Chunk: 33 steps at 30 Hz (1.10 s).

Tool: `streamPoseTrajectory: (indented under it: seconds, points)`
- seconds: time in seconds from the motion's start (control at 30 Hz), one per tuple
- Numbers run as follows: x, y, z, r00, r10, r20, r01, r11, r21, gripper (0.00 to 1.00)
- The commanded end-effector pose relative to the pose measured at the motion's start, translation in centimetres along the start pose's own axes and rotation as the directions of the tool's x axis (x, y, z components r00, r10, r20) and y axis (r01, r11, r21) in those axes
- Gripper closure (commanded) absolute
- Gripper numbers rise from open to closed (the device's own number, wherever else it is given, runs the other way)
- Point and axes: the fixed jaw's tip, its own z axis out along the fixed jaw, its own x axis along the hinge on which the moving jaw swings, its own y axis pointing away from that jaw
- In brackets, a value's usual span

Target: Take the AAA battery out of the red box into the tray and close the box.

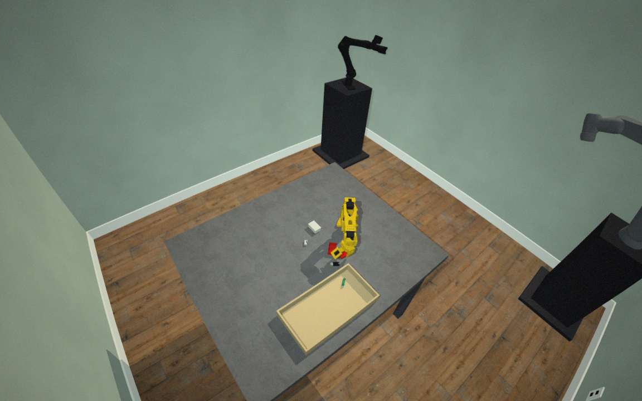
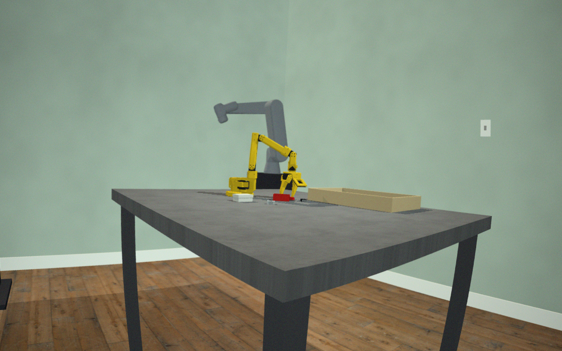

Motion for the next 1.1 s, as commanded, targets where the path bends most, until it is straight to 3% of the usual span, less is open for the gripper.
streamPoseTrajectory:
  seconds: [0.0,1.07]
  points:
    - [0.06,0.16,-0.04,1.000,0.001,0.008,-0.001,1.000,-0.015,0.71]
    - [0.16,0.00,0.16,1.000,0.001,0.008,-0.001,1.000,-0.015,0.71]
